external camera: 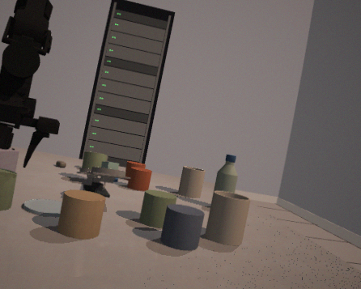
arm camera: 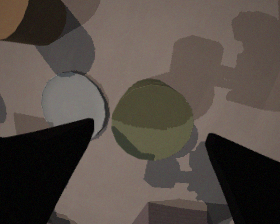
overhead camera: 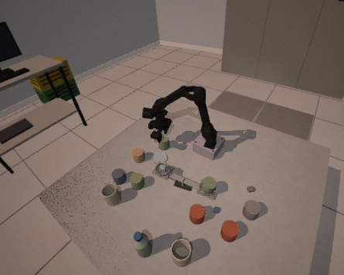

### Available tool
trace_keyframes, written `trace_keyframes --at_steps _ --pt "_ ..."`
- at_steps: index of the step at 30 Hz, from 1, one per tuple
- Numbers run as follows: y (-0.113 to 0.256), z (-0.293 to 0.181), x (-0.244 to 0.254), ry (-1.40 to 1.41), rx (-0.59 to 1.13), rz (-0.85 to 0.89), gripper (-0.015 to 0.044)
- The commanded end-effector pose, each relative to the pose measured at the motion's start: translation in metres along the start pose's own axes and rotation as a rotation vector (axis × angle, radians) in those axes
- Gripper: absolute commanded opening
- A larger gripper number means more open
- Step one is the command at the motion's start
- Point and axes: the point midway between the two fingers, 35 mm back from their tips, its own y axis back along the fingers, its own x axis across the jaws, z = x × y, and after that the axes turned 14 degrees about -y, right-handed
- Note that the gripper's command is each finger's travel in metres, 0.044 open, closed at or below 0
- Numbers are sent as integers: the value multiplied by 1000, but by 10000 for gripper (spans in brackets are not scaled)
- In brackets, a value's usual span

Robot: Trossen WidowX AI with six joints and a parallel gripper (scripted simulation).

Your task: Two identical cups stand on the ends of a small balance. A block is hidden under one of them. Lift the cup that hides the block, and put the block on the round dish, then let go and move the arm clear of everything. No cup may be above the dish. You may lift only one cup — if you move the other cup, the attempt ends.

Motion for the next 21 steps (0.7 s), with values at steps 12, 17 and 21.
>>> trace_keyframes --at_steps 12,17,21 --pt "42 -101 152 294 9 38 260" --pt "54 -150 188 365 20 23 260" --pt "57 -164 196 379 24 15 260"
